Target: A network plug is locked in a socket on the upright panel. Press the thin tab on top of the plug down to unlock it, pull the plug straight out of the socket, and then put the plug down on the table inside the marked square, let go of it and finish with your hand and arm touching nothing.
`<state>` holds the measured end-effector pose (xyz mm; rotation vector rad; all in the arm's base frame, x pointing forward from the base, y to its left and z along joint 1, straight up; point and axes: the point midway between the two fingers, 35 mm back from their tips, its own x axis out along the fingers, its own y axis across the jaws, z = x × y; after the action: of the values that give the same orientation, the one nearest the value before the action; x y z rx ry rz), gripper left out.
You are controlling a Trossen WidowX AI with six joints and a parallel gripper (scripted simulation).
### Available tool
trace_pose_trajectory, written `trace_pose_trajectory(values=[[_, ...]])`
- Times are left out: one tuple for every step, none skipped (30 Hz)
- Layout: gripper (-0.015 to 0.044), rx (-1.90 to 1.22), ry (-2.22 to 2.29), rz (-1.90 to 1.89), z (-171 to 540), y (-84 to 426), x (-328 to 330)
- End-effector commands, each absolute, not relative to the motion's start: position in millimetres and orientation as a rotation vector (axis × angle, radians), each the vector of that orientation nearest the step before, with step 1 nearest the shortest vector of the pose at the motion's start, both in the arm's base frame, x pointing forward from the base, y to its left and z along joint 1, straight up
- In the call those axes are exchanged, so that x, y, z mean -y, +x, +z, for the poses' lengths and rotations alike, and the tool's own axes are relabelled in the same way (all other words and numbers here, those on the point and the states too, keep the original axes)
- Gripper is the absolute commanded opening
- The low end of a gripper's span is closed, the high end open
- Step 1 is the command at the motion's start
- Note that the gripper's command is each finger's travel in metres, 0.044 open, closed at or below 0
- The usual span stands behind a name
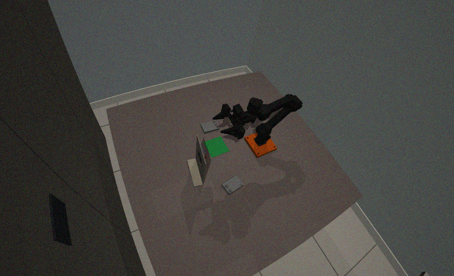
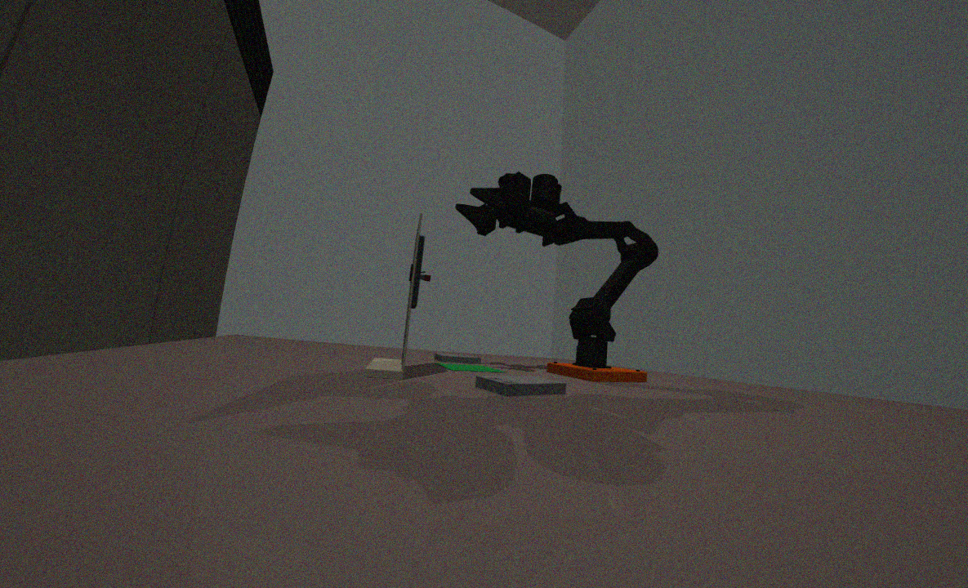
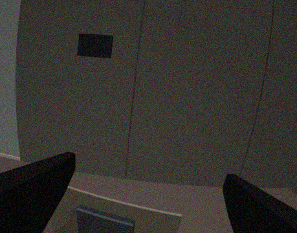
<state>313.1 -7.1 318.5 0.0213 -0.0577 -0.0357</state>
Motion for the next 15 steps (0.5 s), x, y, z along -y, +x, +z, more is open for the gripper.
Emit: trace_pose_trajectory(values=[[0.0374, 0.057, 0.027, -0.035, 317.9, 313.3, 6.8], [0.0348, 0.057, 0.044, -0.034, 315.9, 313.7, 6.0], [0.0321, 0.056, 0.073, -0.032, 312.6, 314.2, 4.7], [0.0295, 0.054, 0.107, -0.029, 308.6, 314.9, 3.0], [0.0269, 0.053, 0.142, -0.027, 304.5, 315.5, 1.3], [0.0243, 0.051, 0.177, -0.024, 300.5, 315.9, -0.4], [0.0216, 0.049, 0.211, -0.022, 296.5, 316.3, -2.1], [0.019, 0.048, 0.246, -0.02, 292.4, 316.7, -3.8], [0.0164, 0.046, 0.281, -0.017, 288.4, 316.9, -5.5], [0.0156, 0.044, 0.315, -0.015, 284.4, 317.1, -7.2], [0.0156, 0.042, 0.35, -0.013, 280.4, 317.2, -8.9], [0.0156, 0.04, 0.385, -0.011, 276.4, 317.2, -10.6], [0.0156, 0.038, 0.419, -0.009, 272.4, 317.1, -12.3], [0.0156, 0.035, 0.454, -0.007, 268.4, 317.0, -14.0], [0.0156, 0.033, 0.488, -0.005, 264.5, 316.8, -15.7]])
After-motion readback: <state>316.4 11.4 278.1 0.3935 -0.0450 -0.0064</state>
